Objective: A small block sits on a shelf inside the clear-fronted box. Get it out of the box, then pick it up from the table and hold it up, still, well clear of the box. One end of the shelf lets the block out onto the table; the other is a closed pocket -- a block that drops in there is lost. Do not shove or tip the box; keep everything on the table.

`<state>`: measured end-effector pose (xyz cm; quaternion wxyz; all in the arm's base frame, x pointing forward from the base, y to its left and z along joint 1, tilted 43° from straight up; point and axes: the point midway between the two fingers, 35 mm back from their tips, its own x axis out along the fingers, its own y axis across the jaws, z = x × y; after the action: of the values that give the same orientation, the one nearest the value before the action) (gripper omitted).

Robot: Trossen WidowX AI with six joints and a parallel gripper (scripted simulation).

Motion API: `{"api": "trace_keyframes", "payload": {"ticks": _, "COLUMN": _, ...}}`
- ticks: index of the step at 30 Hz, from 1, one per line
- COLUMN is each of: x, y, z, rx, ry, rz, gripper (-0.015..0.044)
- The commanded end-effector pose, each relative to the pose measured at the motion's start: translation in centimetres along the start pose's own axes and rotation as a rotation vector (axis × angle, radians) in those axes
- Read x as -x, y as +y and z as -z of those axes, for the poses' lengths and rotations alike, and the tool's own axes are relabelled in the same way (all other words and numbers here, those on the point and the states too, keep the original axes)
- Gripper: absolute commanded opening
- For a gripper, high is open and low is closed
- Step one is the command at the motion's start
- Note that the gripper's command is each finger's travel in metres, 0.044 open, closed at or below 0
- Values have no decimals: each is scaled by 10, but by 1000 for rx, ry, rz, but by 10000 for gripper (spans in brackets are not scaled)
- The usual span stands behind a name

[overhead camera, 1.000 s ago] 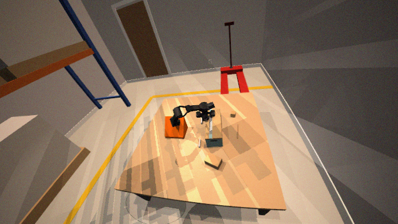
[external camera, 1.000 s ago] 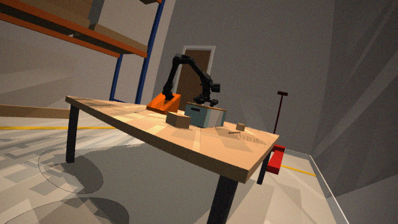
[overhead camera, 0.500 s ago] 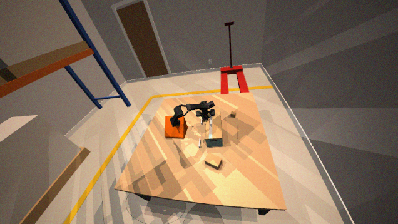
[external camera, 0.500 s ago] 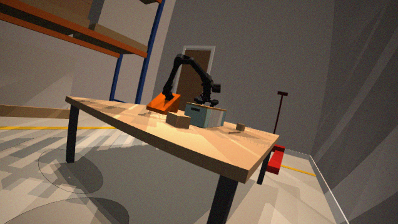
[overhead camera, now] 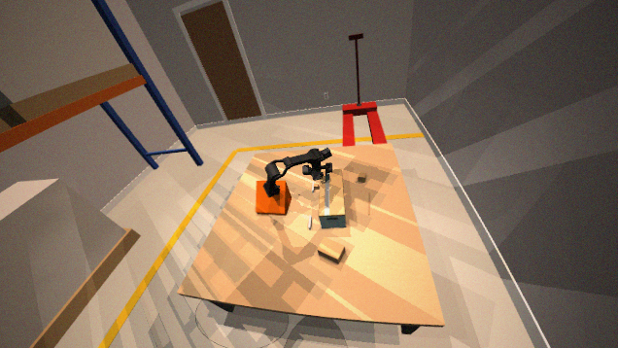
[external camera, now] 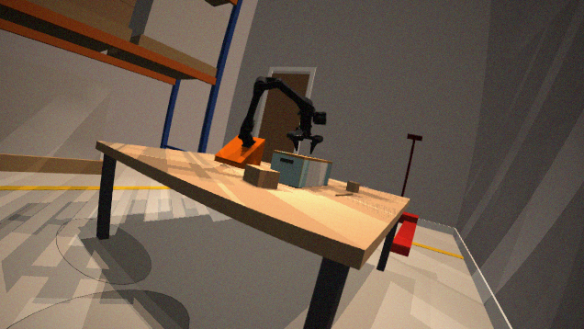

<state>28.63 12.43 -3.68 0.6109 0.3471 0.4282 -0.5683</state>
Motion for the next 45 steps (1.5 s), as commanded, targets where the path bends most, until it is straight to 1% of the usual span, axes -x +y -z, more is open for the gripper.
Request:
{"api": "trace_keyframes", "payload": {"ticks": 1, "x": 0, "y": 1, "z": 1, "rx": 12, "ry": 2, "rz": -9, "gripper": 374}}
{"api": "trace_keyframes", "payload": {"ticks": 2, "x": 1, "y": 2, "z": 5, "rx": 47, "ry": 8, "rz": -37, "gripper": 348}}
{"api": "trace_keyframes", "payload": {"ticks": 4, "x": 1, "y": 2, "z": 10, "rx": 235, "ry": -8, "rz": -63, "gripper": 295}}
{"api": "trace_keyframes", "payload": {"ticks": 5, "x": 1, "y": 0, "z": 11, "rx": 342, "ry": -22, "rz": -67, "gripper": 285}}
{"api": "trace_keyframes", "payload": {"ticks": 11, "x": 0, "y": -6, "z": 17, "rx": 984, "ry": -111, "rz": -66, "gripper": 285}}
{"api": "trace_keyframes", "payload": {"ticks": 17, "x": -1, "y": -13, "z": 22, "rx": 1622, "ry": -209, "rz": -21, "gripper": 285}}
{"api": "trace_keyframes", "payload": {"ticks": 30, "x": -1, "y": -22, "z": 29, "rx": 2334, "ry": -331, "rz": 102, "gripper": 285}}
{"api": "trace_keyframes", "payload": {"ticks": 39, "x": -1, "y": -27, "z": 33, "rx": 2807, "ry": -402, "rz": 242, "gripper": 285}}
{"api": "trace_keyframes", "payload": {"ticks": 45, "x": -1, "y": -30, "z": 35, "rx": 3116, "ry": -441, "rz": 371, "gripper": 285}}
